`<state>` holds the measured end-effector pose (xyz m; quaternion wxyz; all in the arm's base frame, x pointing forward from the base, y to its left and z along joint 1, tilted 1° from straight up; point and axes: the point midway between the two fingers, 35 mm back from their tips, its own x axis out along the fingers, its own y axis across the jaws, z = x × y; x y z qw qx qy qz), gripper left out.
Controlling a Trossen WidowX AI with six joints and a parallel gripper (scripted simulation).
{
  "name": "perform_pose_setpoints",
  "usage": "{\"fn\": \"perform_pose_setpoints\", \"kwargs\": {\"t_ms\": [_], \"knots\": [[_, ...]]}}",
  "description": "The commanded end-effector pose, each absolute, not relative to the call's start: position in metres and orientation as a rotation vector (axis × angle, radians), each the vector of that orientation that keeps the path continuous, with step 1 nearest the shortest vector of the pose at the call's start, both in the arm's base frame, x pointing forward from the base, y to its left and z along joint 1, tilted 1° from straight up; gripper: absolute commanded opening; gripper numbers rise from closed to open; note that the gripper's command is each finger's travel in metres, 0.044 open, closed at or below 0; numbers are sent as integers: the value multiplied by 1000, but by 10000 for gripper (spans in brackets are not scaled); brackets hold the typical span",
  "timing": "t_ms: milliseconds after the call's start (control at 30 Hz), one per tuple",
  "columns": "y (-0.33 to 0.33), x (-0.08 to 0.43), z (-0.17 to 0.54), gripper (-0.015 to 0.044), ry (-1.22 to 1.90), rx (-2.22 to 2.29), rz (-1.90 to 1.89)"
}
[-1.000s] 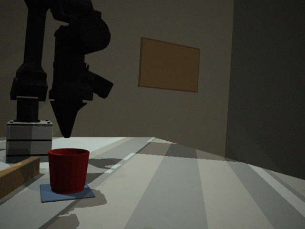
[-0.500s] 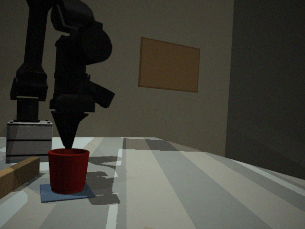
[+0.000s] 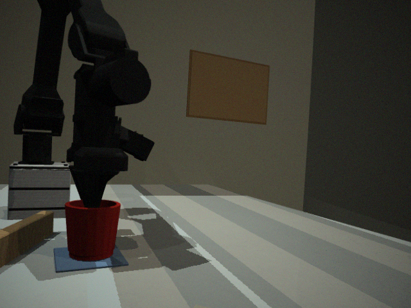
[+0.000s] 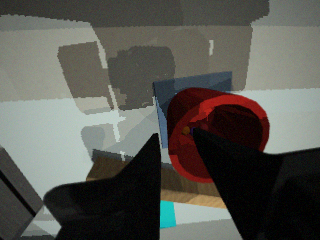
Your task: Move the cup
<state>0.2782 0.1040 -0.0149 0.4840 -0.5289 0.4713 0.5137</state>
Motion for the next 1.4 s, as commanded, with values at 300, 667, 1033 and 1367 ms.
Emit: {"fn": "perform_pose_setpoints", "kwargs": {"t_ms": [300,667,1033,1367], "knots": [[103,274,-31,148,1157,-1289,1256],[104,276,-29,9,1152,-1288,1255],[104,277,-11,0,1153,-1288,1255],[103,273,26,0,1156,-1288,1256]]}}
